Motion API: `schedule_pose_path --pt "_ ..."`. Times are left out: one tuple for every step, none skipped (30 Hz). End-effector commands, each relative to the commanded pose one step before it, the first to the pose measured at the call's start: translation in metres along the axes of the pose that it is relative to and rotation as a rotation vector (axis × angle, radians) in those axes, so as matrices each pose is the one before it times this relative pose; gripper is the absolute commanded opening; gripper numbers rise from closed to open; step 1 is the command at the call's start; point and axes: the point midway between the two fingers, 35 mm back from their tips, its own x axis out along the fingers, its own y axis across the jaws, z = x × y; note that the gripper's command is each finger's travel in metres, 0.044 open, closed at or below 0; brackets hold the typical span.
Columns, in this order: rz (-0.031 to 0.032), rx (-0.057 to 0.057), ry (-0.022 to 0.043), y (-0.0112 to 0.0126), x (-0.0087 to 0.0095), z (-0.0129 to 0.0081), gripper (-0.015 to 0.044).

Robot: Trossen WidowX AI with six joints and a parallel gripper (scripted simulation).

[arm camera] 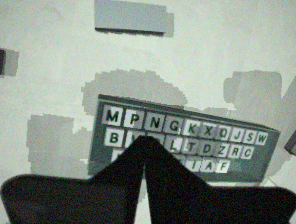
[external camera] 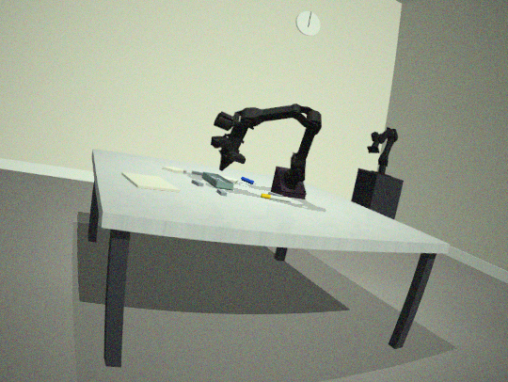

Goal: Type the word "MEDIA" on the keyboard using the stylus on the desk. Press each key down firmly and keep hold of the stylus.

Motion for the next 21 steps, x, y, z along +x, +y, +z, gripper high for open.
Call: schedule_pose_path --pt "0.1544 0.1159 0.13802 -0.00189 0.01884 -0.01454 0.0" --pt "0.02403 0.0198 0.01948 -0.0007 0.00275 -0.00167 0.0" --pt "0.00803 0.0067 0.00636 -0.00025 0.0009 -0.00052 0.0" --pt "0.0 0.0 0.0 0.0 0.0 0.0 0.0" --pt "0.0 0.0 0.0 0.0 0.0 0.0 0.0" --pt "0.0 0.0 0.0 0.0 0.0 0.0 0.0" --pt "0.0 0.0 0.0 0.0 0.0 0.0 0.0" --pt "0.0 0.0 0.0 0.0 0.0 0.0 0.0" --pt "0.0 0.0 0.0 0.0 0.0 0.0 0.0" --pt "0.0 0.0 0.0 0.0 0.0 0.0 0.0" --pt "0.0 0.0 0.0 0.0 0.0 0.0 0.0" --pt "0.0 0.0 0.0 0.0 0.0 0.0 0.0" --pt "0.0 0.0 0.0 0.0 0.0 0.0 0.0" --pt "0.0 0.0 0.0 0.0 0.0 0.0 0.0" --pt "-0.0005 0.0001 -0.00015 -0.00288 -0.00009 0.0003 0.0" --pt "-0.00133 0.0001 -0.00037 -0.00866 -0.00024 0.00074 0.0" --pt "-0.00162 0.0001 -0.00039 -0.01447 -0.00026 0.00072 0.0" --pt "-0.00095 -0.0001 -0.00017 -0.01801 -0.00008 -0.00002 0.0" --pt "0.00011 -0.0003 0.00006 -0.01447 0.00015 -0.00075 0.0" --pt "0.00044 -0.0003 0.0001 -0.00865 0.00018 -0.00077 0.0" --pt "0.00021 -0.0001 0.00004 -0.00288 0.00008 -0.00031 0.0"
